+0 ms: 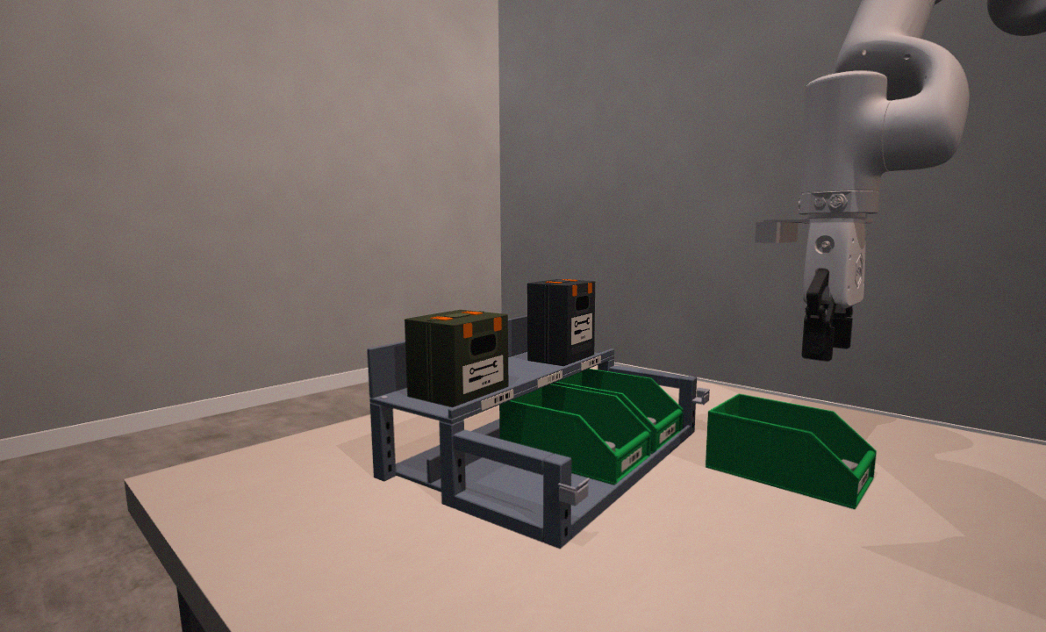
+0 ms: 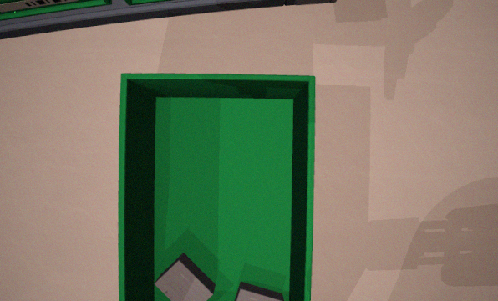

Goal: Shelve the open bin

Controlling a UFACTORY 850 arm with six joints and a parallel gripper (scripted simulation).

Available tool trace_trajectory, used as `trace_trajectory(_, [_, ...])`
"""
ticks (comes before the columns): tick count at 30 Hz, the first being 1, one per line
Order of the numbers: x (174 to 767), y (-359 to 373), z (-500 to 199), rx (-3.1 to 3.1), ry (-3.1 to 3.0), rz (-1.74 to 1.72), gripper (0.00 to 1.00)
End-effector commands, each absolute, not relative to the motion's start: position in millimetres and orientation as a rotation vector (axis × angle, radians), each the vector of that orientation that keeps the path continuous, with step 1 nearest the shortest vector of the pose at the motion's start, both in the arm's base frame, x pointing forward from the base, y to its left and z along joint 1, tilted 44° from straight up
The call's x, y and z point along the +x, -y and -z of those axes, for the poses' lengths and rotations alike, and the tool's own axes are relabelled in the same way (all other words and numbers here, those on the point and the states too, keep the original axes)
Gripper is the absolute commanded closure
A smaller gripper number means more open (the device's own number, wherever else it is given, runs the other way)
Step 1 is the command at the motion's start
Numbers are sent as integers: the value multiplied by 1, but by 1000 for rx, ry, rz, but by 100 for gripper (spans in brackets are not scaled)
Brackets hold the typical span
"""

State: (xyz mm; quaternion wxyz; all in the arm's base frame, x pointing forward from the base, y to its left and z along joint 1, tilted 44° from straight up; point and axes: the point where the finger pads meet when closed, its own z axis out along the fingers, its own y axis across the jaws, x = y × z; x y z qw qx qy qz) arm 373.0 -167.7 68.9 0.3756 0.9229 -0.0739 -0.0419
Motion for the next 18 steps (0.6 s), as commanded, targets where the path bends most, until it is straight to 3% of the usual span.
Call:
trace_trajectory(1, [374, 163, -73, 2362, 189, 105, 0])
trace_trajectory(18, [375, 159, -78, 2362, 189, 105, 0])
